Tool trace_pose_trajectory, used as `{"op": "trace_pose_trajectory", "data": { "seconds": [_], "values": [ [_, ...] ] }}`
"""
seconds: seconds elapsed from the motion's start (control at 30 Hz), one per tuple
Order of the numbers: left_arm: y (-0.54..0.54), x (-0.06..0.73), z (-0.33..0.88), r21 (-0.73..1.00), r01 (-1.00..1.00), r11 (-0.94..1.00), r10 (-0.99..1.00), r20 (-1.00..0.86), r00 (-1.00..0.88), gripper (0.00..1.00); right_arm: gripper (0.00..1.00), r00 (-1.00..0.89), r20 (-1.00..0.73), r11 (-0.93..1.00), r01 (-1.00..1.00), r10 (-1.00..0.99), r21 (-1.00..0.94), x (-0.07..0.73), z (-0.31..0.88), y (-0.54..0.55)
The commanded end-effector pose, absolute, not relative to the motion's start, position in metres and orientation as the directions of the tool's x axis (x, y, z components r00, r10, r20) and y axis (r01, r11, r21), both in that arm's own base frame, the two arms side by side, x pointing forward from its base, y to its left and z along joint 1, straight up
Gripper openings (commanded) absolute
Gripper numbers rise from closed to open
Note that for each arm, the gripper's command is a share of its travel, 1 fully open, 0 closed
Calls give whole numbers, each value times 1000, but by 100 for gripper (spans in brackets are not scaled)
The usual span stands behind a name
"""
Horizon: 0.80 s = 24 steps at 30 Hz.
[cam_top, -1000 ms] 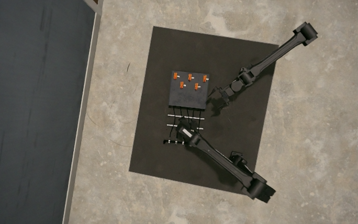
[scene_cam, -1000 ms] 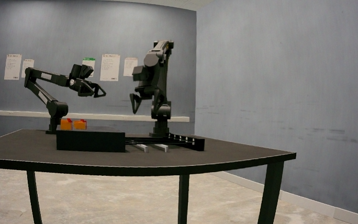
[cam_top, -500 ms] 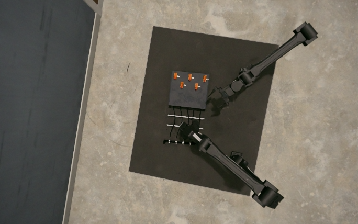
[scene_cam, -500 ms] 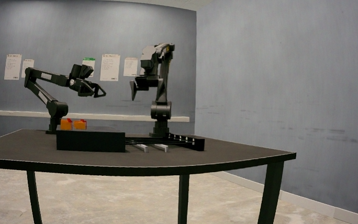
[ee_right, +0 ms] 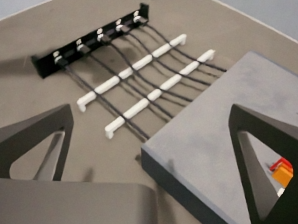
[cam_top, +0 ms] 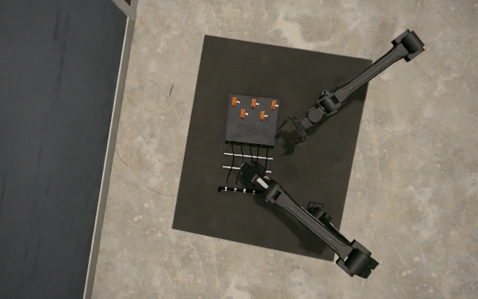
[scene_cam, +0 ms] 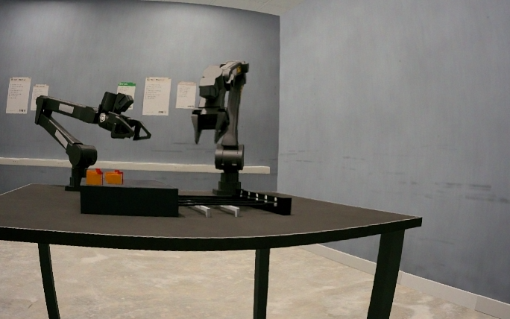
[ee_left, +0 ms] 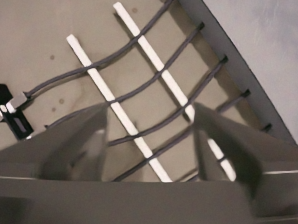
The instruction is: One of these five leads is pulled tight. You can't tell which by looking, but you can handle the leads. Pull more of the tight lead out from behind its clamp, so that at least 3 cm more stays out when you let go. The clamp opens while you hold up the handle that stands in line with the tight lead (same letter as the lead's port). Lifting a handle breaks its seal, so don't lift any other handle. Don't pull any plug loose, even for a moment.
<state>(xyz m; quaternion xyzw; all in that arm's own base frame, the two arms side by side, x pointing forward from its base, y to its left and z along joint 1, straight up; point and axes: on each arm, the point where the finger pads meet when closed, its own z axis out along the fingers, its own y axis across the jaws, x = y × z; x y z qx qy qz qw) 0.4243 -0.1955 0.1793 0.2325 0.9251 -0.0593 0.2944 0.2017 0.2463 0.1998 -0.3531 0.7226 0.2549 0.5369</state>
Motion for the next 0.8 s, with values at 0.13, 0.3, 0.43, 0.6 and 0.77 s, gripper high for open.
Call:
{"op": "trace_pose_trajectory", "data": {
  "seconds": [0.13, 0.3, 0.43, 0.6, 0.77],
  "values": [
    [-198, 423, 150, 121, 731, 672, 701, -421, -575, 32, 100, -150, -952, 567, -823, -267, -29, 203, 220, 247],
    [-208, 409, 123, 117, 865, 488, 847, -303, -437, 32, 100, -151, -950, 542, -840, -272, -22, 200, 221, 247],
    [-209, 406, 112, 114, 906, 407, 894, -253, -370, 32, 100, -155, -949, 538, -843, -276, -19, 199, 220, 247],
    [-211, 394, 77, 61, 980, 189, 977, -109, -182, 32, 100, -165, -950, 538, -843, -267, -5, 199, 221, 248],
    [-212, 387, 55, 14, 997, 82, 996, -22, -82, 32, 100, -165, -950, 537, -843, -267, -5, 199, 221, 248]
  ]
}}
